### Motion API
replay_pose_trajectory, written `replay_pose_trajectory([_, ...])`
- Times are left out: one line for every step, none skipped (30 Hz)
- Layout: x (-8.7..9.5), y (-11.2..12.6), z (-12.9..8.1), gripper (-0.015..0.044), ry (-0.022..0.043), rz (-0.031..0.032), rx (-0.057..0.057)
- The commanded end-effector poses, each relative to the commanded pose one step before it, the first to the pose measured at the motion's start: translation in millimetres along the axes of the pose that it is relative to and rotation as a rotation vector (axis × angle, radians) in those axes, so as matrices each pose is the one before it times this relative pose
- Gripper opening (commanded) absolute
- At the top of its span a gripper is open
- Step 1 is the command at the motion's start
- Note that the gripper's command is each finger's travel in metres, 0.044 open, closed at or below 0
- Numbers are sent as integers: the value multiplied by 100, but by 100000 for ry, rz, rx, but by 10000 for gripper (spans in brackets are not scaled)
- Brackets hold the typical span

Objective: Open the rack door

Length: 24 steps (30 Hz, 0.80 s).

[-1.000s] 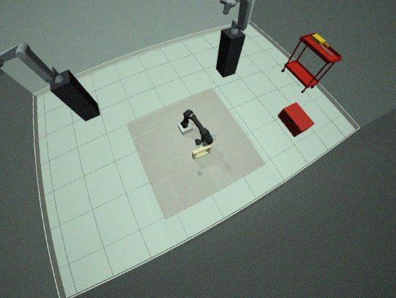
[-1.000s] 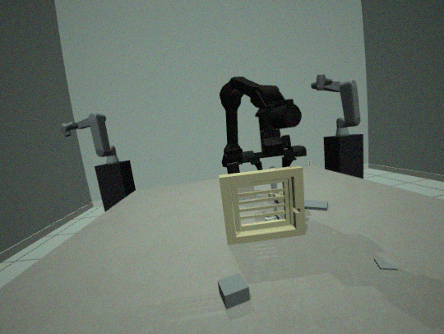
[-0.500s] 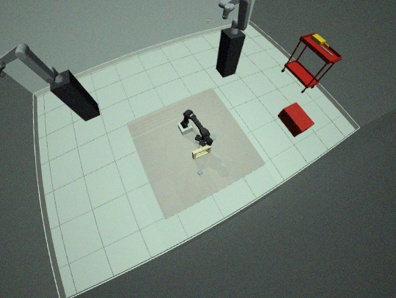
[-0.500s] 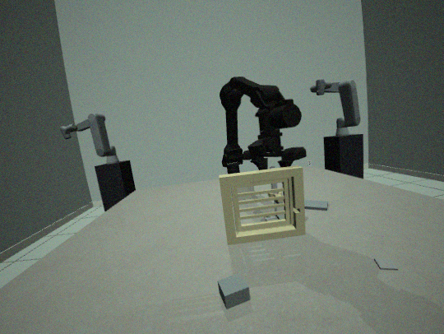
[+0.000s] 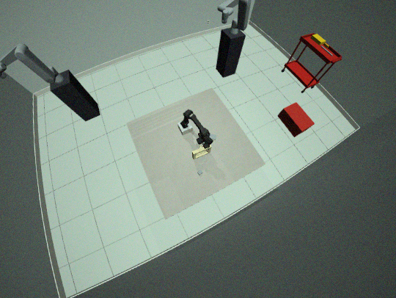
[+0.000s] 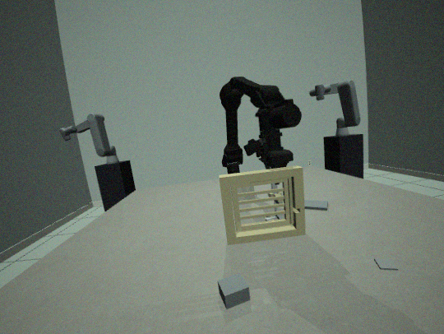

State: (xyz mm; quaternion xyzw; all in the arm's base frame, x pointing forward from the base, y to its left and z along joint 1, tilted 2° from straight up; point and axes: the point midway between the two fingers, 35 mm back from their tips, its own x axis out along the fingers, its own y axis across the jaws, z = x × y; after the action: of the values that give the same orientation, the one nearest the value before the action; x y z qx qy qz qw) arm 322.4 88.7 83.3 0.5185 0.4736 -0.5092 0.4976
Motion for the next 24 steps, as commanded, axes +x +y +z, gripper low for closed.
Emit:
replay_pose_trajectory([40,8,69,284,-385,73,15989])
replay_pose_trajectory([0,0,0,284,0,0,818])
replay_pose_trajectory([0,0,0,284,0,0,0])
replay_pose_trajectory([0,0,0,284,0,0,0])
replay_pose_trajectory([0,0,0,284,0,0,0])
replay_pose_trajectory([0,0,0,284,0,0,0])
replay_pose_trajectory([0,0,0,284,0,0,0])
replay_pose_trajectory([0,0,0,258,0,0,0])
replay_pose_trajectory([0,0,0,232,0,0,0])
replay_pose_trajectory([0,0,0,206,0,0,0])
replay_pose_trajectory([0,0,0,179,0,0,0])
replay_pose_trajectory([0,0,0,153,0,0,0])
replay_pose_trajectory([0,0,0,127,0,0,0])
replay_pose_trajectory([0,0,0,101,0,0,0])
replay_pose_trajectory([0,0,0,94,0,0,0])
replay_pose_trajectory([0,0,0,87,0,0,0])
replay_pose_trajectory([0,0,0,81,0,0,0])
replay_pose_trajectory([0,0,0,74,0,0,0])
replay_pose_trajectory([0,0,0,67,0,0,0])
replay_pose_trajectory([0,0,0,61,0,0,0])
replay_pose_trajectory([0,0,0,54,0,0,0])
replay_pose_trajectory([0,0,0,47,0,0,0])
replay_pose_trajectory([0,0,0,41,0,0,0])
replay_pose_trajectory([0,0,0,34,0,0,0])
